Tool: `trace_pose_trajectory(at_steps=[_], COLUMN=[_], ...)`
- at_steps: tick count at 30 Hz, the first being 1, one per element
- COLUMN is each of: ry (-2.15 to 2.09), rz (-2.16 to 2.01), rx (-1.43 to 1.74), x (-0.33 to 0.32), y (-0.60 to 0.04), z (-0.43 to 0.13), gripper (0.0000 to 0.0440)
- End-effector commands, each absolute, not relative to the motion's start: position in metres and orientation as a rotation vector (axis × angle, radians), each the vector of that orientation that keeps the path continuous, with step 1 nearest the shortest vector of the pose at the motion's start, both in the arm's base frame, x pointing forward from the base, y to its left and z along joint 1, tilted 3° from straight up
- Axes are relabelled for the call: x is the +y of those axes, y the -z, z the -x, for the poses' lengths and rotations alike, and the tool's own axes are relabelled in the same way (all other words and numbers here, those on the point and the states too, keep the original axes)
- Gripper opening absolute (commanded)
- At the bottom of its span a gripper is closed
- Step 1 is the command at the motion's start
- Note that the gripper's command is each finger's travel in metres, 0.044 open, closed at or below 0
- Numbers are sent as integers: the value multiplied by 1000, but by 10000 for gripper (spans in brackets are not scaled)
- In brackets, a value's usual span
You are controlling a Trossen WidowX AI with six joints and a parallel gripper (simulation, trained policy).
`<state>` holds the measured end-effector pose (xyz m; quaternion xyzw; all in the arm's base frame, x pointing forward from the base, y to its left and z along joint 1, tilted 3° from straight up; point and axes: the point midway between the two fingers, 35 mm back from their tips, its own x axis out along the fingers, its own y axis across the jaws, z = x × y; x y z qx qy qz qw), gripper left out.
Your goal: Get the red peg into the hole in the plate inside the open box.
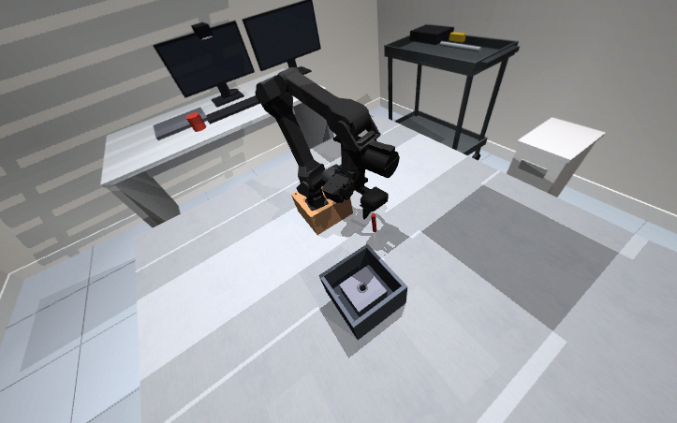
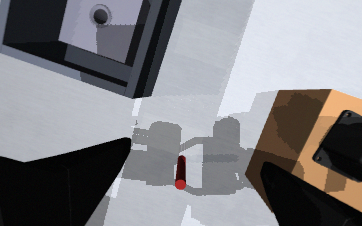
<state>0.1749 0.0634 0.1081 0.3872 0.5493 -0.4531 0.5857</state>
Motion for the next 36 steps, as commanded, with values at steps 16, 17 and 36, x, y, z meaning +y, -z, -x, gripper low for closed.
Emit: trace_pose_trajectory(at_steps=[16, 17, 36], ry=[983, 972, 849], rz=[-744, -744, -785], rx=[1351, 1351, 1378], x=[104, 106, 130], y=[-33, -28, 34], z=[-156, -157, -154], gripper=[440, 440, 296])
